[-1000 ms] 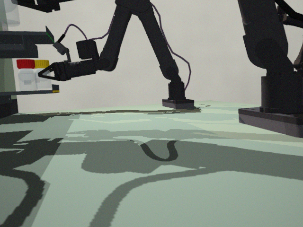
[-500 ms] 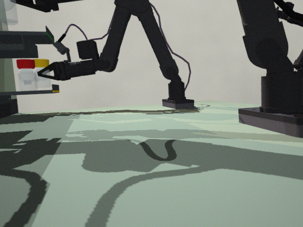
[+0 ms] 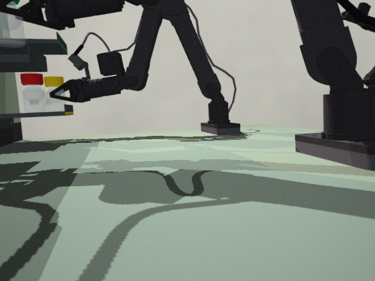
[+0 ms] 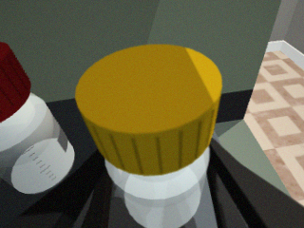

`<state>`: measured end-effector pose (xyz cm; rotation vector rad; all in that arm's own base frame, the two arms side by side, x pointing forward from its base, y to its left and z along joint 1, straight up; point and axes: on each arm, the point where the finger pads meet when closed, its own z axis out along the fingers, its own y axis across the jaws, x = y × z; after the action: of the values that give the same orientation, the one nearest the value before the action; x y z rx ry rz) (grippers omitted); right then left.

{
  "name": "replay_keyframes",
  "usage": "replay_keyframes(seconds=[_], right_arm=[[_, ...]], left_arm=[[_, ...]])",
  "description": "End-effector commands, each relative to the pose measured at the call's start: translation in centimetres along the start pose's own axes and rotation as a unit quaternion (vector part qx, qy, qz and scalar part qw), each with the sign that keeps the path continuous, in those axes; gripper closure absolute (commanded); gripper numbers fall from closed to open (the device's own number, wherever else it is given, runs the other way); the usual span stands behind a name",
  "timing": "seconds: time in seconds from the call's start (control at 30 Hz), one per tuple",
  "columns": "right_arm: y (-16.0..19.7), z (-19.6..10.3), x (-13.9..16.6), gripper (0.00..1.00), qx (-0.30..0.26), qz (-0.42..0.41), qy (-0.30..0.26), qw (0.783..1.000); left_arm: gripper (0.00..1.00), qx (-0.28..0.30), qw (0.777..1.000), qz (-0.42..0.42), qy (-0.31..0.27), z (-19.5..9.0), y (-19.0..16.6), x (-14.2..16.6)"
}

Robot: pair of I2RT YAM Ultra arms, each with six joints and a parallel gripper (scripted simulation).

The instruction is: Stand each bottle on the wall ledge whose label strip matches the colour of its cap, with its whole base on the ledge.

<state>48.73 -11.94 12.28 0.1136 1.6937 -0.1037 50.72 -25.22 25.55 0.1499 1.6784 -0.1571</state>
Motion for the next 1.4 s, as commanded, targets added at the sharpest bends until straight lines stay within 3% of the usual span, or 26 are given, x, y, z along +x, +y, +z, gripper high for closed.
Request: replay_keyframes(seconds=[0.0, 0.17, 0.23, 0.9, 1.07, 1.2, 1.33, 1.37], right_arm=[[0.6, -0.3, -1.6, 0.48, -0.003, -0.002, -0.026, 1.000], [0.6, -0.3, -1.6, 0.48, -0.003, -0.002, -0.026, 1.000], [0.6, -0.3, -1.6, 0.28, -0.003, -0.002, -0.026, 1.000], [-0.3, -4.6, -1.7, 0.28, -0.001, -0.011, -0.029, 1.000], [-0.2, -9.3, -0.5, 0.28, -0.001, -0.007, -0.010, 1.000], [-0.2, -10.7, -1.1, 0.28, -0.002, -0.004, -0.019, 1.000], [0.0, -10.4, -1.0, 0.28, -0.002, -0.003, -0.018, 1.000], [0.0, -10.3, -0.5, 0.16, -0.002, -0.001, -0.009, 1.000]], left_arm=[[0.51, 0.000, 0.999, -0.015, -0.044, -0.1, 0.4, -2.3], [0.51, 0.000, 0.998, -0.018, -0.053, 0.0, 0.4, -2.2], [0.51, 0.000, 0.998, -0.018, -0.053, 0.0, 0.4, -2.2], [0.51, 0.000, 0.999, -0.016, -0.047, 0.1, 0.4, -1.3], [0.51, 0.001, 0.998, -0.019, -0.058, -0.1, 0.4, -2.4], [0.51, -0.001, 1.000, -0.007, -0.027, -0.1, 0.6, 0.9], [0.51, -0.001, 1.000, -0.009, -0.029, -0.1, 0.6, 0.6], [0.51, -0.001, 1.000, -0.009, -0.029, -0.1, 0.6, 0.6]])
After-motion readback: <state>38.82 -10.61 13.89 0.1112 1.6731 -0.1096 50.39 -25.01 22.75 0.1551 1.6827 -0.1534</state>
